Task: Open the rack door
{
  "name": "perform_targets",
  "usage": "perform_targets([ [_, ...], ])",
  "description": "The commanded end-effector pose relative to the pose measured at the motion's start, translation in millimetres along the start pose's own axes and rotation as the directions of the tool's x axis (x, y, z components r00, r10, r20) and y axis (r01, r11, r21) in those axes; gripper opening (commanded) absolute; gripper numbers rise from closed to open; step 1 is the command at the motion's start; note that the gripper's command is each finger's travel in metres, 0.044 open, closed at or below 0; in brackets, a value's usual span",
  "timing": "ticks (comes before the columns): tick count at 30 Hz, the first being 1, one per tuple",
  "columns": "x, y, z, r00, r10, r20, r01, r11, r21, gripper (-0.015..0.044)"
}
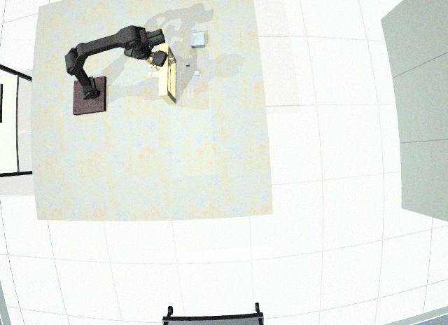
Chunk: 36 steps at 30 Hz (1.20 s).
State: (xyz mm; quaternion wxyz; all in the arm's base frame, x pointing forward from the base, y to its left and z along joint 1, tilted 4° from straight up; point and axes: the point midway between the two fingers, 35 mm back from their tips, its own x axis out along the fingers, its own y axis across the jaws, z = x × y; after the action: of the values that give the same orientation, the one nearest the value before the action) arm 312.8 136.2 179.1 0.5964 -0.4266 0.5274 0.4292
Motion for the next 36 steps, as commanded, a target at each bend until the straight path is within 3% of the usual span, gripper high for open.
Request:
perform_targets([
  [1,0.7,-6.2,-4.4,1.0,-0.015,-0.007,0.016,0.979,0.205,0.028],
  [10,0.7,-6.2,-4.4,1.0,-0.015,-0.007,0.016,0.794,0.607,0.028],
  [20,0.7,-6.2,-4.4,1.0,-0.015,-0.007,0.013,0.41,0.912,0.028],
  [28,0.7,-6.2,-4.4,1.0,-0.015,-0.007,0.007,0.026,1.0,0.028],
  [36,0.7,-6.2,-4.4,1.0,-0.015,-0.007,0.001,-0.362,0.932,0.028],
])
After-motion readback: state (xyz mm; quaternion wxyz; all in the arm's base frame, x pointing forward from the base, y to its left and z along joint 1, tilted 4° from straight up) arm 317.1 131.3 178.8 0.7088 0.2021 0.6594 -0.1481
